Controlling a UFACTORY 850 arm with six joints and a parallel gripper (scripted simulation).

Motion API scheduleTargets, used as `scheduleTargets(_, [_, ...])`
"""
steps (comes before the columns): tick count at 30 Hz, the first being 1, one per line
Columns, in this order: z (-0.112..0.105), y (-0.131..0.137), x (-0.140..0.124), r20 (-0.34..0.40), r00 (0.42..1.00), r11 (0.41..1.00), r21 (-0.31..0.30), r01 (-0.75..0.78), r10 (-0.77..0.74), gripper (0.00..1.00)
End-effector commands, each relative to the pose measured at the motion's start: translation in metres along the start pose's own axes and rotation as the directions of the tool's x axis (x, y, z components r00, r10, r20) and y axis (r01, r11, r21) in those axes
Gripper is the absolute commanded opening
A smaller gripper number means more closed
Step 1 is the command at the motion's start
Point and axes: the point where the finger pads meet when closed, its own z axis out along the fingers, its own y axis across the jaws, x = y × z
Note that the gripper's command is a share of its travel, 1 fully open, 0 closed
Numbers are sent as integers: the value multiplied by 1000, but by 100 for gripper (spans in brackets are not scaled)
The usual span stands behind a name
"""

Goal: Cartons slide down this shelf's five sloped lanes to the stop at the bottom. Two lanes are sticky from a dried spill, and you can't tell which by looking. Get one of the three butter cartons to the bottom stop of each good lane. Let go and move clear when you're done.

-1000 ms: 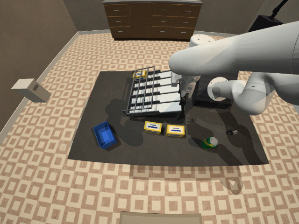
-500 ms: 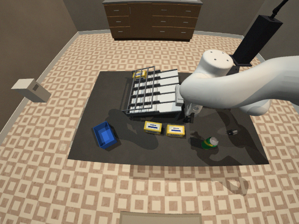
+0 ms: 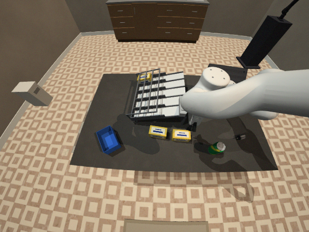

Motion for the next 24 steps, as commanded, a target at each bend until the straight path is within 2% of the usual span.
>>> scheduleTargets(1, [-4,0,1,-2,1000,1000,0,1,-1,90])
scheduleTargets(15, [52,-1,1,-2,1000,1000,0,1,-1,90])
scheduleTargets(17, [52,-1,1,-2,1000,1000,0,1,-1,90])
scheduleTargets(18, [43,-1,0,0,1000,1000,-2,0,0,90])
scheduleTargets(24, [67,-1,1,0,1000,1000,-2,0,0,90])
